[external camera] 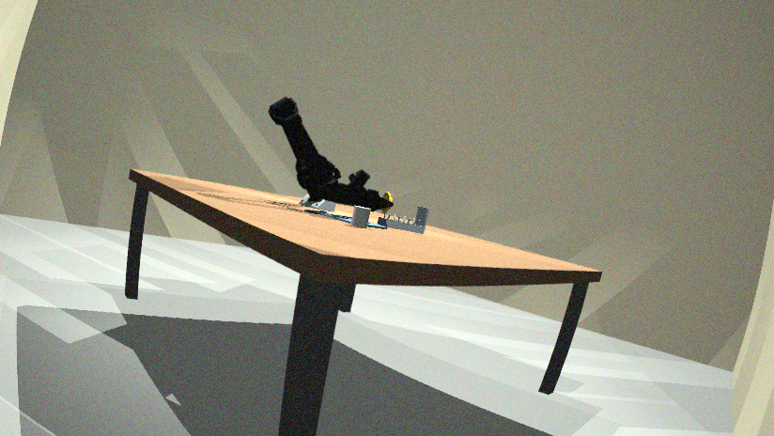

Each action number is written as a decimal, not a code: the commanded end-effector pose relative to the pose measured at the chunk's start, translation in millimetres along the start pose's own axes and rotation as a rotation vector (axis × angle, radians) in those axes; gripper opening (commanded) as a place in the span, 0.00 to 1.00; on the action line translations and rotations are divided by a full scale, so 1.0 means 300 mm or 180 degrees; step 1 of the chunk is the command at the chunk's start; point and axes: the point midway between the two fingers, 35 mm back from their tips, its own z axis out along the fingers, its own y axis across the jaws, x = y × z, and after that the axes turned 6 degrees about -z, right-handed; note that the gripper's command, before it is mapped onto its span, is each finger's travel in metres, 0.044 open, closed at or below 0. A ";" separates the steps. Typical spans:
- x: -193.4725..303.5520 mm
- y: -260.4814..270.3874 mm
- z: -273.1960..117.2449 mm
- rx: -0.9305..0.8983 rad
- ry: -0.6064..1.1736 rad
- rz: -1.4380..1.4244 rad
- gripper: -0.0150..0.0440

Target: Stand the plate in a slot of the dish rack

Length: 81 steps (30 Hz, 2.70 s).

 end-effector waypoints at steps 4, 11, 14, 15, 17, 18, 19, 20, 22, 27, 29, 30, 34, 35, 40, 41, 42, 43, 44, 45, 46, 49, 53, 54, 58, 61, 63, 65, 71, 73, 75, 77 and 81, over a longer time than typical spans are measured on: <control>0.001 0.001 0.042 -0.0002 -0.0002 0.0002 0.25; 0.001 0.001 0.057 0.0001 -0.0001 -0.0003 0.25; 0.001 0.001 0.084 0.0005 -0.0002 -0.0011 0.25; 0.001 0.001 0.088 0.0006 -0.0002 -0.0012 0.25; 0.001 0.001 0.090 0.0007 -0.0002 -0.0013 0.25; 0.001 0.001 0.090 0.0007 -0.0002 -0.0013 0.25; 0.001 0.001 0.090 0.0007 -0.0002 -0.0013 0.25; 0.001 0.001 0.093 0.0008 -0.0002 -0.0016 0.25; 0.001 0.001 0.100 0.0012 -0.0002 -0.0023 0.25; 0.067 0.010 0.100 0.0022 0.0002 -0.0031 0.25; 0.067 0.010 0.100 0.0022 0.0002 -0.0031 0.25; 0.064 0.010 0.099 0.0022 0.0008 -0.0026 0.25; 0.053 0.009 0.096 0.0020 0.0030 -0.0006 0.25; 0.053 0.009 0.096 0.0020 0.0030 -0.0006 0.25; 0.053 0.009 0.096 0.0020 0.0030 -0.0006 0.25; 0.053 0.009 0.096 0.0020 0.0030 -0.0006 0.25; 0.055 0.010 0.097 0.0018 0.0028 -0.0013 0.30; 0.055 0.010 0.097 0.0018 0.0028 -0.0013 0.34; 0.055 0.010 0.097 0.0018 0.0028 -0.0013 0.39; 0.055 0.010 0.097 0.0018 0.0028 -0.0013 0.43; 0.055 0.010 0.097 0.0018 0.0028 -0.0013 0.48; 0.055 0.010 0.097 0.0018 0.0028 -0.0013 0.61; 0.055 0.010 0.097 0.0018 0.0028 -0.0013 0.79; 0.055 0.010 0.097 0.0018 0.0028 -0.0013 0.83; 0.055 0.010 0.097 0.0018 0.0028 -0.0013 0.93; 0.055 0.010 0.097 0.0018 0.0028 -0.0013 0.93; 0.055 0.010 0.097 0.0018 0.0028 -0.0013 0.93; 0.049 0.007 0.098 0.0015 0.0031 -0.0014 0.93; -0.174 -0.040 0.108 -0.0030 0.0050 -0.0018 0.93; -0.266 -0.042 0.104 -0.0022 0.0023 -0.0007 0.93; -0.326 -0.048 0.109 -0.0011 -0.0006 0.0006 0.93; -0.334 -0.051 0.112 -0.0009 -0.0010 0.0008 0.93; -0.334 -0.051 0.112 -0.0015 0.0001 0.0022 0.93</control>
